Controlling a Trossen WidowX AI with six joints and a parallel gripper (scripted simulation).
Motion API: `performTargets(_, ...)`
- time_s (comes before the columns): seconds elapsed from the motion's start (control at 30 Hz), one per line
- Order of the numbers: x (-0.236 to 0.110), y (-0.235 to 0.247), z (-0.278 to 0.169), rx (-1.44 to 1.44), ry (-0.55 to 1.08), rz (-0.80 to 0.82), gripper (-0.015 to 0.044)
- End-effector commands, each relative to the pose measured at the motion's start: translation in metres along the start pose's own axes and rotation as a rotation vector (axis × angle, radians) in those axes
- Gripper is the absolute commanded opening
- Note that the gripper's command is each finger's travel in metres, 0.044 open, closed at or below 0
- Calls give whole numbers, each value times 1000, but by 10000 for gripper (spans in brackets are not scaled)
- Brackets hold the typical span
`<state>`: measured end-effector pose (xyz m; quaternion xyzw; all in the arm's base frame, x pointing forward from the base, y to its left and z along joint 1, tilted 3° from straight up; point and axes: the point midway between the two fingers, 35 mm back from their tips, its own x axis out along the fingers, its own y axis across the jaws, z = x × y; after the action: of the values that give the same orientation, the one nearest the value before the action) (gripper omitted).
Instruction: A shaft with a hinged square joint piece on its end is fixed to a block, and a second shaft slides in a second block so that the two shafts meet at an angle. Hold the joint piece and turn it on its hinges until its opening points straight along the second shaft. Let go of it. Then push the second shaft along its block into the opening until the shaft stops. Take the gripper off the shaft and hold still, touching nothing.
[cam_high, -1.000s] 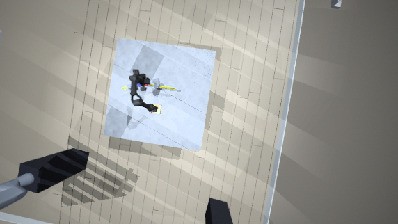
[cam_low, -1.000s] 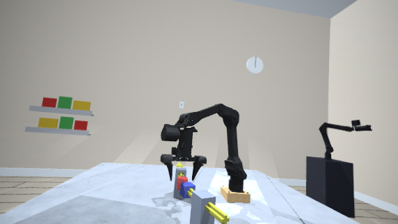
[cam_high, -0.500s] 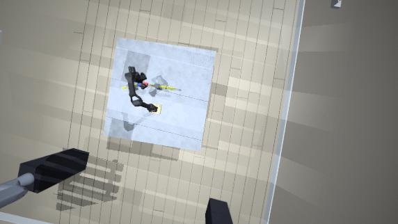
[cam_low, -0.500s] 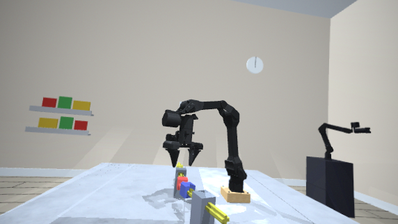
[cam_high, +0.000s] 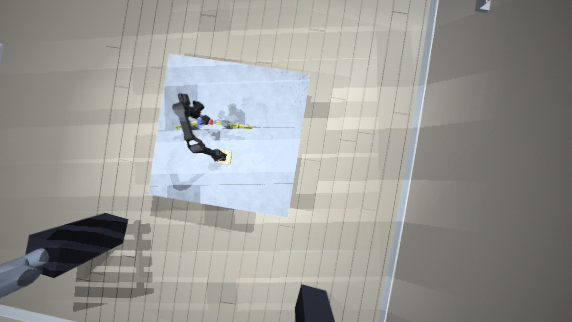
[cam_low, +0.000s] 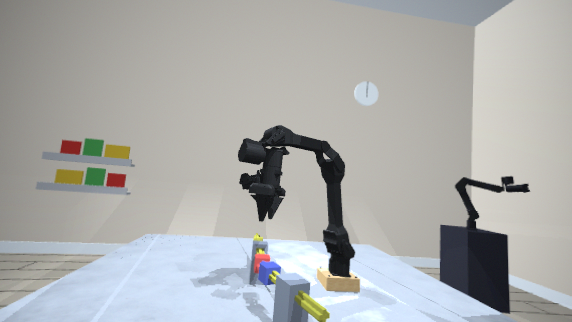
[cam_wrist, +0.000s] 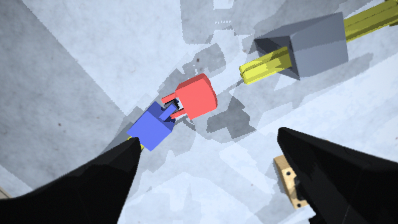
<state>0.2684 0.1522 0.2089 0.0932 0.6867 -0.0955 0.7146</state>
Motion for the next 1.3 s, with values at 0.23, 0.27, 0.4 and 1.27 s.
performTargets(0.23,-5,-1,0,-29,-2,0,414)
performTargets(0.27,-4,-4,3,-12,-2,-1,387)
performTargets(0.4,5,-26,25,120,-5,-6,282)
performTargets(1.27,60,-228,98,1016,-28,-49,0)
